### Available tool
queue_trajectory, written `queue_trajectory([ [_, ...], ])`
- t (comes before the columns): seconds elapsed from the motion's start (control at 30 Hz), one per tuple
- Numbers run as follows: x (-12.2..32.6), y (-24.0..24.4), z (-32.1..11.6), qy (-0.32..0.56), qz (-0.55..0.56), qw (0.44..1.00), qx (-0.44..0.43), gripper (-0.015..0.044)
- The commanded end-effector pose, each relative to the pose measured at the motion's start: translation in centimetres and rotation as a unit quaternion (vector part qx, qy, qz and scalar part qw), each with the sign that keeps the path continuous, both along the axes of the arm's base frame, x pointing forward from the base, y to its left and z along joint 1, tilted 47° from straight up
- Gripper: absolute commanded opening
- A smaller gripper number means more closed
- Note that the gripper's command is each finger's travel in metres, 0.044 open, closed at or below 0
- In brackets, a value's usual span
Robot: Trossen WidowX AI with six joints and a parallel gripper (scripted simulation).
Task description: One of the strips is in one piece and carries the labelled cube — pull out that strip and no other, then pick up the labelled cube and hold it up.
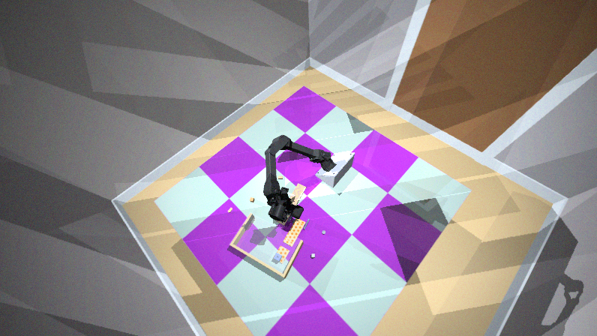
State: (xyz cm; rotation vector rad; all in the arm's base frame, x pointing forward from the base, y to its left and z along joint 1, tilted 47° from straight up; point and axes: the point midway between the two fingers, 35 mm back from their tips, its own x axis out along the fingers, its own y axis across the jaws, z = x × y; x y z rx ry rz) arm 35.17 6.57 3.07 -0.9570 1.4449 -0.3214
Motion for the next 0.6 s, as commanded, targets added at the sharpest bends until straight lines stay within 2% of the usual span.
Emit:
queue_trajectory([
  [0.0, -0.9, 0.1, 0.1, 0.001, -0.003, 1.000, 0.001, 0.0000],
  [0.57, -5.6, -0.6, -0.2, 0.003, -0.003, 1.000, 0.001, 0.0000],
])
